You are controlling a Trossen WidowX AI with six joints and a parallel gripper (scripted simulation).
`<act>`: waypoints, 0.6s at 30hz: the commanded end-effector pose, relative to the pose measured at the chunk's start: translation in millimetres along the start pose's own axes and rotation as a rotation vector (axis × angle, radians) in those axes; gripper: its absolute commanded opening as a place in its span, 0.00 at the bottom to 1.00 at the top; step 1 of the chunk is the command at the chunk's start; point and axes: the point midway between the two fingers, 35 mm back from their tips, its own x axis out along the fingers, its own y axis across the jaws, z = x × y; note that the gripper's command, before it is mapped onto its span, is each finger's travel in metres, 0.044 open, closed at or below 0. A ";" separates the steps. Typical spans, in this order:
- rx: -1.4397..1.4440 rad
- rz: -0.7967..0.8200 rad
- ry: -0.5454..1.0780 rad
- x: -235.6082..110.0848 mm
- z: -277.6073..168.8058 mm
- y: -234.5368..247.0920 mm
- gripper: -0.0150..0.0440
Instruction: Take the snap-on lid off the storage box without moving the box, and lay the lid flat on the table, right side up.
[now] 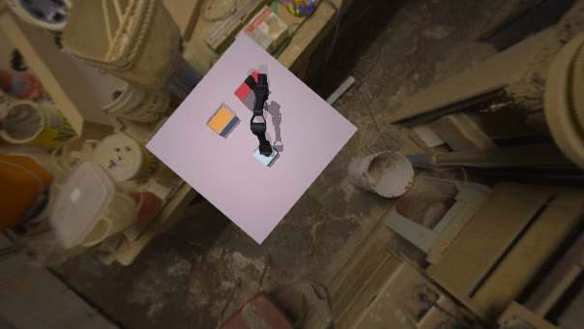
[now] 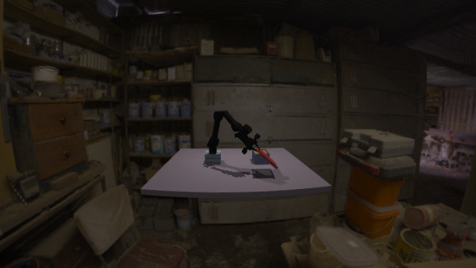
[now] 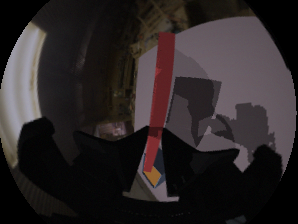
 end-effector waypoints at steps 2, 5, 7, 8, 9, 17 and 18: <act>-0.006 0.010 0.004 1.9 -0.6 -0.9 0.25; -0.006 0.010 0.004 3.4 -0.7 -2.8 0.25; -0.006 0.010 0.004 4.5 -0.7 -4.0 0.25; -0.006 0.010 0.004 5.0 -0.7 -4.6 0.25; -0.006 0.010 0.004 5.5 -0.7 -5.2 0.25; -0.006 0.010 0.004 9.7 -0.7 -10.1 0.25; -0.006 0.010 0.004 10.2 -0.7 -10.7 0.25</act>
